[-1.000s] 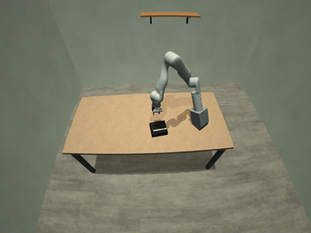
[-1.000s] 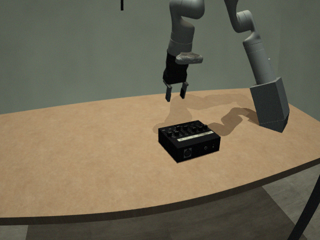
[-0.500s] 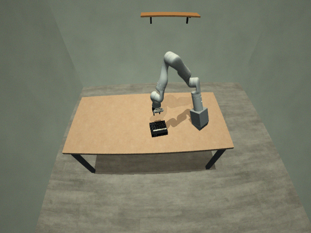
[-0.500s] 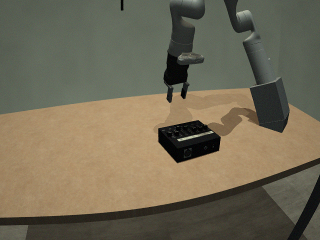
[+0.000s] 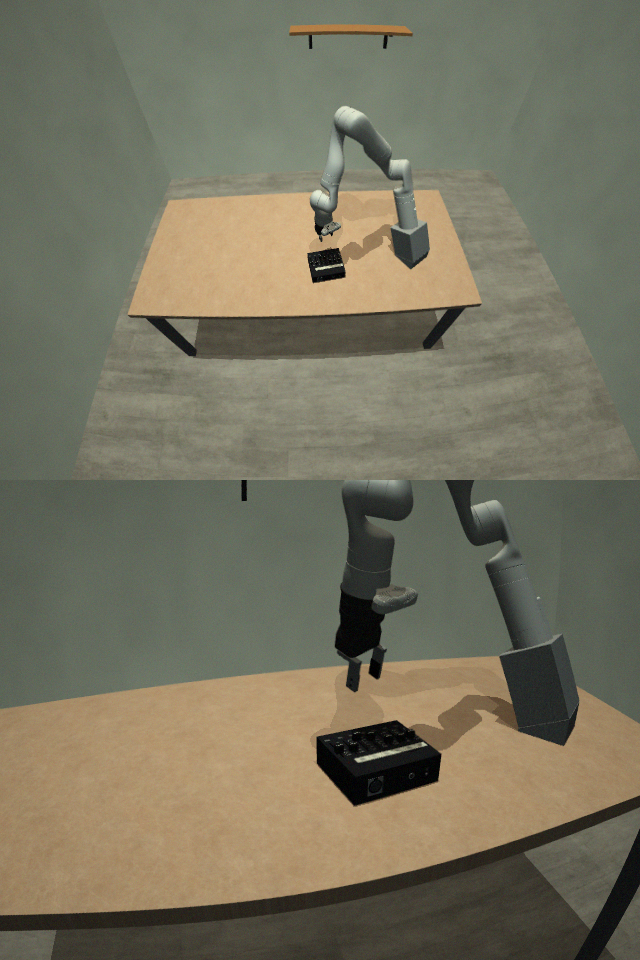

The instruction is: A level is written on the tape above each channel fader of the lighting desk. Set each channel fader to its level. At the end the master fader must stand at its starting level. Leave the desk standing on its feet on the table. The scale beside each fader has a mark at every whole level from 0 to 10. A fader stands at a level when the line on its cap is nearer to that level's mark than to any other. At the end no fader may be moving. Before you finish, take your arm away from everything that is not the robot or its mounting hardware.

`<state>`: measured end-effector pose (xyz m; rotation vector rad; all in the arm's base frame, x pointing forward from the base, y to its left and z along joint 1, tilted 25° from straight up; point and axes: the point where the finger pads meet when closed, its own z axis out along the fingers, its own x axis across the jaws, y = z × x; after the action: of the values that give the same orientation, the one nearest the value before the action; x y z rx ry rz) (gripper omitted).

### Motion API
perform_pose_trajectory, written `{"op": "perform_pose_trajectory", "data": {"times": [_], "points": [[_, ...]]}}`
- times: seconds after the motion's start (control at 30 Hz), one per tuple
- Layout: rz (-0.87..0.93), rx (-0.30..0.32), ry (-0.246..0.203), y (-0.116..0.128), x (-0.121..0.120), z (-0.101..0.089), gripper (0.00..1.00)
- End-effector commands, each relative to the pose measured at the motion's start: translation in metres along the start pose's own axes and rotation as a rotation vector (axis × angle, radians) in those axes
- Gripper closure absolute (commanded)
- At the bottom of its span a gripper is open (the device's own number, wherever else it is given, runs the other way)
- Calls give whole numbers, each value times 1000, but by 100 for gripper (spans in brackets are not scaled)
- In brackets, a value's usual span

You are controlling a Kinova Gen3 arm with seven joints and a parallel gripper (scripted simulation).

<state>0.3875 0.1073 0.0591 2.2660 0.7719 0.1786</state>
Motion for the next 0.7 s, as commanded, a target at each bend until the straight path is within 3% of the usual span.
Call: {"op": "perform_pose_trajectory", "data": {"times": [0.0,0.67], "points": [[-3,6,-6,1,-1,1,0],[-682,96,13,-31,-18,-2,0]]}}
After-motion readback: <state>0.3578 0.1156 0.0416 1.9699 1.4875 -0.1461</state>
